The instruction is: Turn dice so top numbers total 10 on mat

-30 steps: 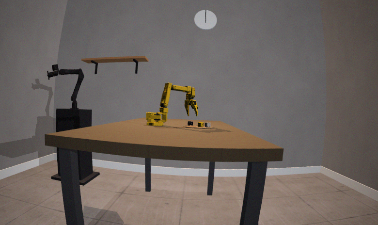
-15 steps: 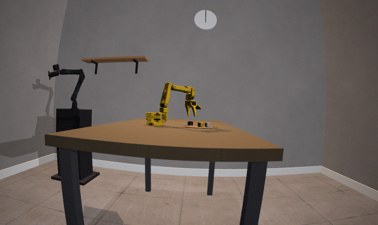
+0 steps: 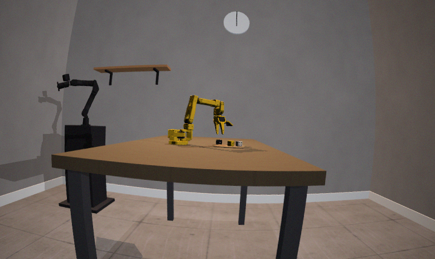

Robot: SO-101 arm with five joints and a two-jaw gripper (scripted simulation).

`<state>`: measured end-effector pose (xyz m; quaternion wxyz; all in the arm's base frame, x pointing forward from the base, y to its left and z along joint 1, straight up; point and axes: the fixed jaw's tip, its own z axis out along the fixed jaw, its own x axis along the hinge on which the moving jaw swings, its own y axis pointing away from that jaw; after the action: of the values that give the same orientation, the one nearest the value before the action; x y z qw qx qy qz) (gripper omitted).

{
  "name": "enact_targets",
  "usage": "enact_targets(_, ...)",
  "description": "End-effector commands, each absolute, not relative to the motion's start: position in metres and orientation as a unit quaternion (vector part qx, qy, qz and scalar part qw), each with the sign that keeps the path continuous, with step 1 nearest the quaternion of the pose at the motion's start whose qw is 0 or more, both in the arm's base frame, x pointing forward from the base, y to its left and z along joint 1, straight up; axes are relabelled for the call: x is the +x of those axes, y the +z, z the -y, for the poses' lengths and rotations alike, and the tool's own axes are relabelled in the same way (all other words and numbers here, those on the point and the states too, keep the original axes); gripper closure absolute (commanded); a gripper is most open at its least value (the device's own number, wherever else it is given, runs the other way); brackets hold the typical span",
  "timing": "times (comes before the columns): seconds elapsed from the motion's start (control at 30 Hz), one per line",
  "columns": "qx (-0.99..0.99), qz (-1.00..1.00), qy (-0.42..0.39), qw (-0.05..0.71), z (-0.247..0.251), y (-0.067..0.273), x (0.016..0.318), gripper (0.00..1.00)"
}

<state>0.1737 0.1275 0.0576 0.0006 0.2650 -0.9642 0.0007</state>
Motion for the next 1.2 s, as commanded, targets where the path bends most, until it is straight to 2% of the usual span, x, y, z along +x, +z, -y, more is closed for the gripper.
enact_targets(0.0, 0.259, 0.966, -0.005, -0.013, -0.1309, 0.0613, 0.1746, 0.69)
enact_targets(1.17, 0.240, 0.971, -0.004, -0.011, -0.1346, 0.0602, 0.1721, 0.69)
